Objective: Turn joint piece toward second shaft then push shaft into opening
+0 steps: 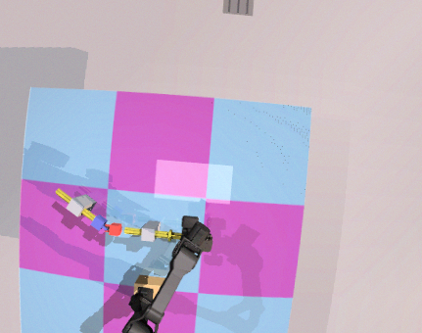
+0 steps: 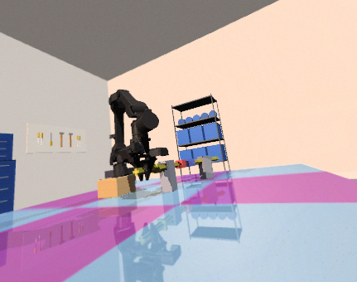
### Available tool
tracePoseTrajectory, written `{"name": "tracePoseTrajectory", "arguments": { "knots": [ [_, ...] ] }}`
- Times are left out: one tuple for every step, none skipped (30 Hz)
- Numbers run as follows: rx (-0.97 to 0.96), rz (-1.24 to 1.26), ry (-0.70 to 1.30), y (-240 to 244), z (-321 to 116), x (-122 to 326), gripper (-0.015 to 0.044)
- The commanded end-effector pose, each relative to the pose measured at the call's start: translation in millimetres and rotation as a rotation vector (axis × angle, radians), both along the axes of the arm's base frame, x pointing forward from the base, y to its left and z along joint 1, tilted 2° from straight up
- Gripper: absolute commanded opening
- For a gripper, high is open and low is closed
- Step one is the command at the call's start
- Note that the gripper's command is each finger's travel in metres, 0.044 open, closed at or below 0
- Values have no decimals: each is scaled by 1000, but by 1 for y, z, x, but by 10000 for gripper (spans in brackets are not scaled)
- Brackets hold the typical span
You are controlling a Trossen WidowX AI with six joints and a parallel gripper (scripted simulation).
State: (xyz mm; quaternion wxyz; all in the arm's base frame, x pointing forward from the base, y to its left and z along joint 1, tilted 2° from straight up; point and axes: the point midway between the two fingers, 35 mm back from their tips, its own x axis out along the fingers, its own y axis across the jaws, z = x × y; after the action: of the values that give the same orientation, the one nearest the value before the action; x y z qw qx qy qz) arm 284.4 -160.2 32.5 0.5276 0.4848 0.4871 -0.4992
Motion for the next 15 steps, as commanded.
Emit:
{"name": "tracePoseTrajectory", "arguments": {
  "knots": [
    [6,1,-1,9,-1,0,0],
    [6,1,-1,11,-1,0,0],
    [6,1,-1,12,-1,0,0],
    [6,1,-1,14,-1,0,0],
    [7,1,-1,16,-2,0,0],
    [7,1,-1,17,-2,0,0],
    [7,1,-1,19,-2,-1,0],
    [7,1,-1,20,-2,-1,0],
    [7,1,-1,22,-2,-1,0],
    [7,1,-1,24,-2,-1,0],
    [8,1,-1,25,-2,-1,0],
    [8,1,-1,27,-2,-1,0],
    [8,1,-1,28,-2,-1,0],
    [8,1,-1,30,-2,-1,0],
    [8,1,-1,31,-2,-1,0]
  ]
}}
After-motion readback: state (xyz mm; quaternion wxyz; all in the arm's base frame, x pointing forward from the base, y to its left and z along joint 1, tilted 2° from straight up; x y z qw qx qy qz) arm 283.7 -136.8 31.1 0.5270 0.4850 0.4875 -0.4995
